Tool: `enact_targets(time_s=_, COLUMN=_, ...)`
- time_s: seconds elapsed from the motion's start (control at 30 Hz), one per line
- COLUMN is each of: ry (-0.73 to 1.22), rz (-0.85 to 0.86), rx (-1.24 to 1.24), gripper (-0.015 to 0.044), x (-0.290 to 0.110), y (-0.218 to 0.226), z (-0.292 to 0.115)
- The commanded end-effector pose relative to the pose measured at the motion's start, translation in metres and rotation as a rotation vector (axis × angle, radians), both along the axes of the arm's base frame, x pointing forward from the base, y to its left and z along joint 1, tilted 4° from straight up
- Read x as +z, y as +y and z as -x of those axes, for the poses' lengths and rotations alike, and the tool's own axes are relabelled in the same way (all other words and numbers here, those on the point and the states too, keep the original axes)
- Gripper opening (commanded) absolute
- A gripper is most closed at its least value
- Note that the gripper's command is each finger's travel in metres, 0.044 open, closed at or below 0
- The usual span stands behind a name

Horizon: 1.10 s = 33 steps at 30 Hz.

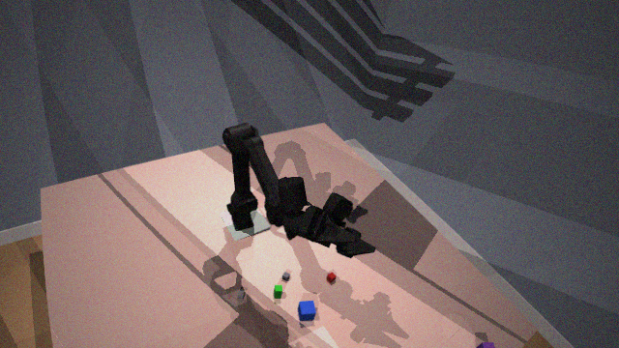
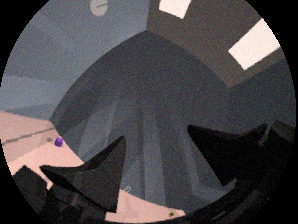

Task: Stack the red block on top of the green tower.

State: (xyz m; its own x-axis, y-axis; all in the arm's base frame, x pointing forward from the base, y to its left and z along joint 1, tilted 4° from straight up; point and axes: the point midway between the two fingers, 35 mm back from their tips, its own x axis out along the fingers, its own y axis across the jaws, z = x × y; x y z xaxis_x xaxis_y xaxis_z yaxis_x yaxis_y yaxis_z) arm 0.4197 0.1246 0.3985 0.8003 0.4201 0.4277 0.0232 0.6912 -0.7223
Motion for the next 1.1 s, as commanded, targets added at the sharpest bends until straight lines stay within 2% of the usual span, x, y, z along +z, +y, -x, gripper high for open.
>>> enact_targets(time_s=0.0, ry=0.009, rz=-0.002, rx=0.002, gripper=0.0426, x=-0.001, y=0.001, z=-0.001)
enact_targets(time_s=0.03, ry=0.037, rz=-0.009, rx=0.009, gripper=0.044, x=-0.005, y=0.003, z=-0.004)
enact_targets(time_s=0.3, ry=0.473, rz=-0.11, rx=0.076, gripper=0.044, x=-0.071, y=0.039, z=-0.036)
enact_targets(time_s=0.53, ry=0.857, rz=-0.176, rx=0.068, gripper=0.044, x=-0.136, y=0.068, z=-0.04)
enact_targets(time_s=0.8, ry=1.269, rz=-0.22, rx=-0.029, gripper=0.044, x=-0.204, y=0.091, z=-0.019)
enact_targets(time_s=1.07, ry=1.63, rz=-0.219, rx=-0.227, gripper=0.044, x=-0.259, y=0.1, z=0.029)
